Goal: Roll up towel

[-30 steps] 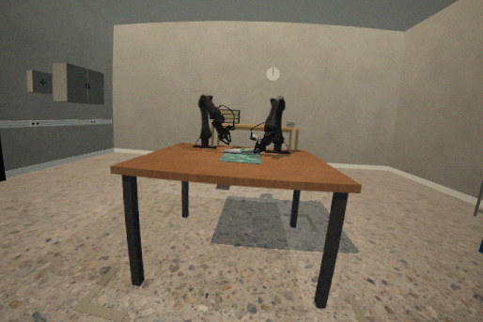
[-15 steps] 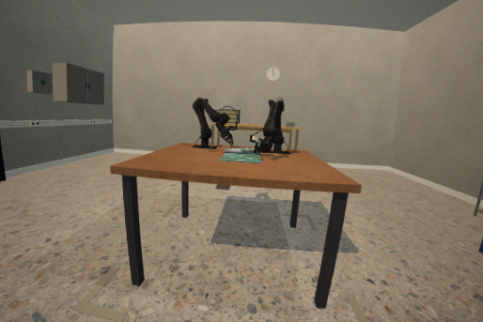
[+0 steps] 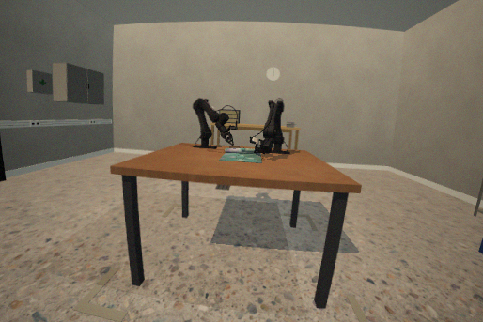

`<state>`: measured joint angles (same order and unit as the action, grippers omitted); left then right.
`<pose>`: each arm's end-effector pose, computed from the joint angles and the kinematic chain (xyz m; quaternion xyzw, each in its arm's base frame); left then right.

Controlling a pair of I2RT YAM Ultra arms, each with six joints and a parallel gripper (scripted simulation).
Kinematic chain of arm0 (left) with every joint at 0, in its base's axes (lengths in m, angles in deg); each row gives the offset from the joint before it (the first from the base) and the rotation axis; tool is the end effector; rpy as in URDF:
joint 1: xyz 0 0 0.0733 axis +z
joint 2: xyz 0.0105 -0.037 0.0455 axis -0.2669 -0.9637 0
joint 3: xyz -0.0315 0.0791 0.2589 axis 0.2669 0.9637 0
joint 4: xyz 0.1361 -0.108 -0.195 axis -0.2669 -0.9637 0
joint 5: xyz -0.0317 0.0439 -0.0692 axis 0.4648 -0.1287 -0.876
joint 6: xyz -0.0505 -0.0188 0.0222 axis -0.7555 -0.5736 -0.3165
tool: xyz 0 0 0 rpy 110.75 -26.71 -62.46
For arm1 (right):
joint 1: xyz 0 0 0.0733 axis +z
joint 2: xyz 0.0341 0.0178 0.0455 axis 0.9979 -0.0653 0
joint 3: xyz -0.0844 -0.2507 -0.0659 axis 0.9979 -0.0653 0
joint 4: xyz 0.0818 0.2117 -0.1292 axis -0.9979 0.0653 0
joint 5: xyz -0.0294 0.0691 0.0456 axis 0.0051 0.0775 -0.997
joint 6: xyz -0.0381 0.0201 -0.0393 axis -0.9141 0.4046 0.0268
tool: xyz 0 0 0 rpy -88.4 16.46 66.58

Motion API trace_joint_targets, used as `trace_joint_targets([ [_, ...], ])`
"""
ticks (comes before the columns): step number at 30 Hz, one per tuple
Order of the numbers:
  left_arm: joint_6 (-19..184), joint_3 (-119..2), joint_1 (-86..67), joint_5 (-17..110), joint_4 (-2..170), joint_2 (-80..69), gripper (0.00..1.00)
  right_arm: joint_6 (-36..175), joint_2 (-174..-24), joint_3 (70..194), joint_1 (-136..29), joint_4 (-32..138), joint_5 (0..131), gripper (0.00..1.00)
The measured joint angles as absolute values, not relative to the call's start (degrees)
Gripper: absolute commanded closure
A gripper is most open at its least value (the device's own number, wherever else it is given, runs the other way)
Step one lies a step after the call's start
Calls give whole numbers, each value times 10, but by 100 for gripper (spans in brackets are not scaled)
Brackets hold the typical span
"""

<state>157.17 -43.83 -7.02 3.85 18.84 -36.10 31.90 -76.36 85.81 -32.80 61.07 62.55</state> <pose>0.2281 -0.1255 0.1044 -0.5753 -0.6778 0.4484 0.0925 0.1178 0.1696 0.1776 -0.6784 0.6352 0.1091 0.3527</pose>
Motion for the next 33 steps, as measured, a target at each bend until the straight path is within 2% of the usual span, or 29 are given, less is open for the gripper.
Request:
trace_joint_targets([
  [17,1572,-438,-70,39,188,-361,85,326,-853,778,-319,457,629,2],
  [31,1572,-438,-70,38,188,-361,85,328,-871,778,-317,420,633,62],
  [33,1572,-438,-70,38,188,-361,85,328,-871,778,-317,420,633,63],
])
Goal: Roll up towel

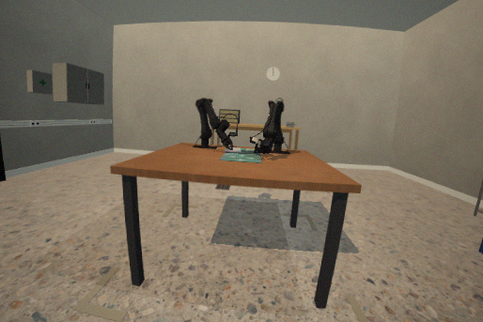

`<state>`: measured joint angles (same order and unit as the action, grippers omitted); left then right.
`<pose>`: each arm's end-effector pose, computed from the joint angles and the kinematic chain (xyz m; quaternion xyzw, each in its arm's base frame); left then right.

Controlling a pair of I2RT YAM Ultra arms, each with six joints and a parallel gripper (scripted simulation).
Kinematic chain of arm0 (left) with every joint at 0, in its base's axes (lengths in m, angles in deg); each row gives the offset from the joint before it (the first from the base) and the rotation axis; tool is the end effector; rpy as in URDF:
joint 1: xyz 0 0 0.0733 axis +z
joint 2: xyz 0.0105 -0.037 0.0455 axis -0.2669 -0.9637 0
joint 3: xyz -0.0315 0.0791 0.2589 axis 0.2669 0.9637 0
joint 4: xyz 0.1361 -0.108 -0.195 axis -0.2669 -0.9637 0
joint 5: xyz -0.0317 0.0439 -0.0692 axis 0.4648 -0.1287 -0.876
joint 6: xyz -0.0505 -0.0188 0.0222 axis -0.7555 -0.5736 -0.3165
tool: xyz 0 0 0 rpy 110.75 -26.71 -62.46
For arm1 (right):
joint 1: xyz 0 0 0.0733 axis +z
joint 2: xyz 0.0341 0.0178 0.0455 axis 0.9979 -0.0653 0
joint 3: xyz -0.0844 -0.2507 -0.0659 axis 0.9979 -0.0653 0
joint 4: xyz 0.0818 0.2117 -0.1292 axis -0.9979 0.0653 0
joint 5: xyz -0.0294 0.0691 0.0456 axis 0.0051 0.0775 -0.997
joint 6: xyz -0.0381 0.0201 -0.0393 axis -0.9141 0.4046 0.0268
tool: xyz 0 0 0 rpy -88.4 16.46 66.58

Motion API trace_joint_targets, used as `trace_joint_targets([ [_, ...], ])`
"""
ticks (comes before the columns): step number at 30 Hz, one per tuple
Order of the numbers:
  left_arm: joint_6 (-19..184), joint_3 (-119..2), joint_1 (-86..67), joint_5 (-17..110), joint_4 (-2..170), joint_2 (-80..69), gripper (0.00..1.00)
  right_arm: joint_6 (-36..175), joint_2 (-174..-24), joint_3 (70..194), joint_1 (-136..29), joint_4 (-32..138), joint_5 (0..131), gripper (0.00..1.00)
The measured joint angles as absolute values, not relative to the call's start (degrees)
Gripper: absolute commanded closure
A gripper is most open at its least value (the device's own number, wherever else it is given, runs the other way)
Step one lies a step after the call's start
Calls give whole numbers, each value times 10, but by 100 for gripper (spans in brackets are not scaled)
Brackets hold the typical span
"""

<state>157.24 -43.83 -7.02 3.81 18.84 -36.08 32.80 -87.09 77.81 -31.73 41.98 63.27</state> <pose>0.2281 -0.1255 0.1045 -0.5757 -0.6774 0.4487 0.0919 0.1175 0.1749 0.1265 -0.6773 0.6352 0.1098 0.3547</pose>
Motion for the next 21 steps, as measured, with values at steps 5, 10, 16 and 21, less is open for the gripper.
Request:
trace_joint_targets([
  [5,1572,-438,-70,38,188,-361,85,328,-871,778,-317,420,633,67],
  [10,1572,-438,-70,37,188,-361,85,328,-871,778,-317,420,633,72],
  [16,1572,-438,-70,37,188,-361,85,328,-871,778,-317,419,633,79],
  [21,1572,-438,-70,37,188,-361,85,328,-871,778,-317,419,632,81],
])
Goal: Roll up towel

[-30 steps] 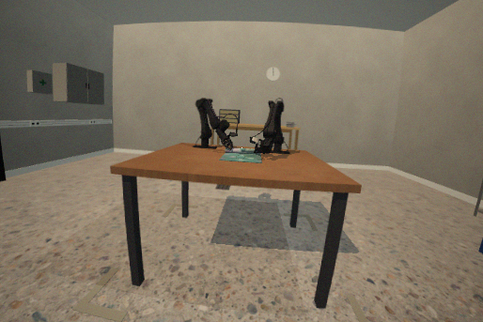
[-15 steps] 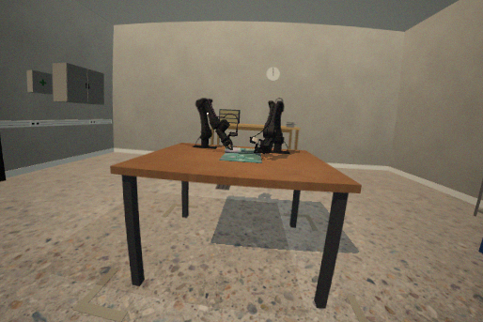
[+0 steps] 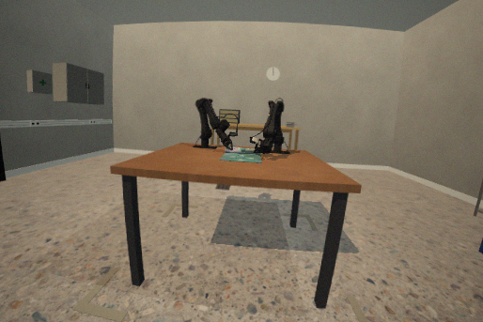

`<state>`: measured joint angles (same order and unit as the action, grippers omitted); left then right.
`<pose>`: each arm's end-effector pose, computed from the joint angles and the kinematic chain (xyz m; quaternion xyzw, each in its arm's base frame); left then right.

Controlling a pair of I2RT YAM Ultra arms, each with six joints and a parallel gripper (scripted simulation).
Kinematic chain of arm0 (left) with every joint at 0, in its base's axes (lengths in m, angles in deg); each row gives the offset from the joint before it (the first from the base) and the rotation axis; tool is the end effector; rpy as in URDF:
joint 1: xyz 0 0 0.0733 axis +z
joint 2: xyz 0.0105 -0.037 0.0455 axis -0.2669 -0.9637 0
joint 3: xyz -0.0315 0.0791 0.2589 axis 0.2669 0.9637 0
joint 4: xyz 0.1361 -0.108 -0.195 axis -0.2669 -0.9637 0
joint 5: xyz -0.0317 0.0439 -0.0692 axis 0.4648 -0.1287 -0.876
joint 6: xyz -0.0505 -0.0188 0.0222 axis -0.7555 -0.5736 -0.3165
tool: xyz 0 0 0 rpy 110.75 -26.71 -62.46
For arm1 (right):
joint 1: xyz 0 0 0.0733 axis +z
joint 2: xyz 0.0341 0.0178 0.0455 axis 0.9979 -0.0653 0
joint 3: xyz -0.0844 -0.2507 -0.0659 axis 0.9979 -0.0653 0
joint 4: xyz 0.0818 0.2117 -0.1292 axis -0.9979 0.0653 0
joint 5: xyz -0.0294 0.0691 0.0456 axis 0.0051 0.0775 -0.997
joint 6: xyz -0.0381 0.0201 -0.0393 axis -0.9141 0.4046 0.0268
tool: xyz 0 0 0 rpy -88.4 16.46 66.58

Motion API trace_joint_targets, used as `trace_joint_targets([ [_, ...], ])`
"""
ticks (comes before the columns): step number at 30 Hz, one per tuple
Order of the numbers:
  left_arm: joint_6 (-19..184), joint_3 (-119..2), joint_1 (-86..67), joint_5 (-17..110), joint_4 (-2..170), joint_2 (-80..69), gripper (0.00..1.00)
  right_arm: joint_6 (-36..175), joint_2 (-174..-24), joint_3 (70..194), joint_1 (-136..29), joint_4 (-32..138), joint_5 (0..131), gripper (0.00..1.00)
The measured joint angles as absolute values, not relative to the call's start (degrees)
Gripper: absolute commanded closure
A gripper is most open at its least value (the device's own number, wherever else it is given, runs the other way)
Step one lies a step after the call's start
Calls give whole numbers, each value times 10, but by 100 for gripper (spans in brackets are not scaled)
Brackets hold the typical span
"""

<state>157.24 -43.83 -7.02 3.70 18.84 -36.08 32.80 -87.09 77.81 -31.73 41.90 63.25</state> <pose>0.2281 -0.1255 0.1046 -0.5752 -0.6774 0.4494 0.0914 0.1175 0.1750 0.1266 -0.6771 0.6349 0.1101 0.3553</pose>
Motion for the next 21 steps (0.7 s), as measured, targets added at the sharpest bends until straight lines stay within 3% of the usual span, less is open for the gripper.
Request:
trace_joint_targets([
  [7,1572,-438,-70,37,188,-361,85,328,-871,778,-317,418,632,83],
  [12,1572,-438,-70,37,189,-361,61,328,-871,778,-317,417,633,83],
  [14,1572,-438,-70,37,188,-361,61,328,-871,778,-317,417,633,83],
  [21,1572,-438,-70,25,159,-359,29,328,-871,778,-317,417,633,83],
])
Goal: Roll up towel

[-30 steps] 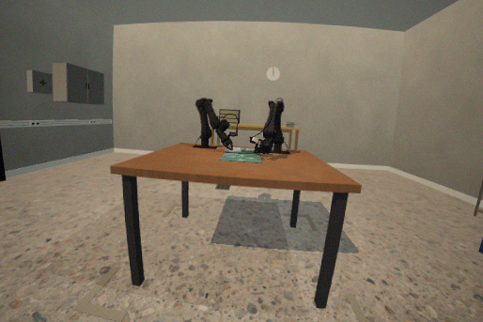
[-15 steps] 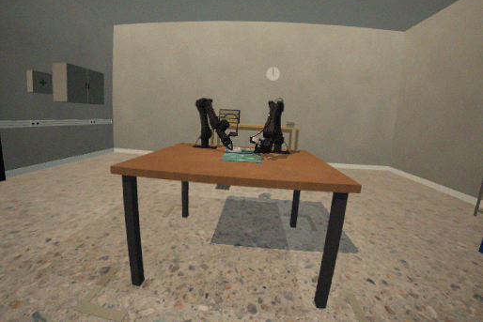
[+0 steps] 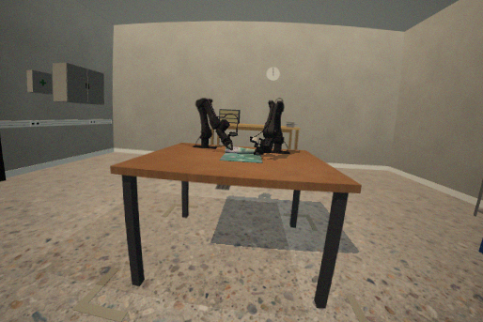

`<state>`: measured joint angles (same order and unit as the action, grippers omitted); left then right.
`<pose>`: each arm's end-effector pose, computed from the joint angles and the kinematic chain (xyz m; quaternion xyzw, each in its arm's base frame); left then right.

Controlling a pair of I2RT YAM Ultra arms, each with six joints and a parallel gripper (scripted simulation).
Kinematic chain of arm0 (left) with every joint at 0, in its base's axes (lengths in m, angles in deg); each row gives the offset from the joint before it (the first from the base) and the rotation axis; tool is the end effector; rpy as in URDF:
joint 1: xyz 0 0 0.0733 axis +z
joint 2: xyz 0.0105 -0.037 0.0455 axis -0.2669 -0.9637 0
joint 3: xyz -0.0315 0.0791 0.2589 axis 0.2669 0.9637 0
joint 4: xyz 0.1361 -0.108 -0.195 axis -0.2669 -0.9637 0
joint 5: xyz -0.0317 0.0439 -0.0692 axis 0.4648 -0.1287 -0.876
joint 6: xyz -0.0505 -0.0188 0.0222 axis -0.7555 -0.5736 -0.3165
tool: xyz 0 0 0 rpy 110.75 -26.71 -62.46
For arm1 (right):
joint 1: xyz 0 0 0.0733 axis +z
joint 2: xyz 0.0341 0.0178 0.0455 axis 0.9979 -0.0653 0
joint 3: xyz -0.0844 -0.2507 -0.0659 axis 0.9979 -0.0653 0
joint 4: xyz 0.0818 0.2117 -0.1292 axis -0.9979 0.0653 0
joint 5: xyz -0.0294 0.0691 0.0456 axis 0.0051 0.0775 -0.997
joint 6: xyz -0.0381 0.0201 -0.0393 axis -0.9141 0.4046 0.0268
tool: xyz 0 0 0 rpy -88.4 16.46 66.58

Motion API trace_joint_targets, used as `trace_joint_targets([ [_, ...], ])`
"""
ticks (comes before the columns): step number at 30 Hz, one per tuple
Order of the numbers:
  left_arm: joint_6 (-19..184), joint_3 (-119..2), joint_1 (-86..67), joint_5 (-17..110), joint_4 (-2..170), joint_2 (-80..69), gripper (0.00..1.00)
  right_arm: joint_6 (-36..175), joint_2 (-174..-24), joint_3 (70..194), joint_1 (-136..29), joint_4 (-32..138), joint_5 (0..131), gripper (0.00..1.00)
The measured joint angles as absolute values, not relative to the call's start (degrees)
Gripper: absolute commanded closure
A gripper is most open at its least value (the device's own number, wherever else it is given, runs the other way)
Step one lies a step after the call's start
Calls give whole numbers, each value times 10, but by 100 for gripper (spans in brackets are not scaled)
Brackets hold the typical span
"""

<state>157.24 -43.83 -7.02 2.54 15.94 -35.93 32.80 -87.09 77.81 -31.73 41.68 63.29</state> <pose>0.2245 -0.1247 0.1087 -0.5595 -0.6790 0.4632 0.1068 0.1177 0.1752 0.1269 -0.6766 0.6345 0.1100 0.3571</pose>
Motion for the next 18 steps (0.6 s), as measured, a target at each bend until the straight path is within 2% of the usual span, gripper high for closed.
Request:
trace_joint_targets([
  [3,1572,-438,-70,22,144,-354,15,328,-871,778,-317,417,633,83],
  [18,1618,-512,-14,59,91,-352,15,336,-875,782,-339,427,594,83],
])
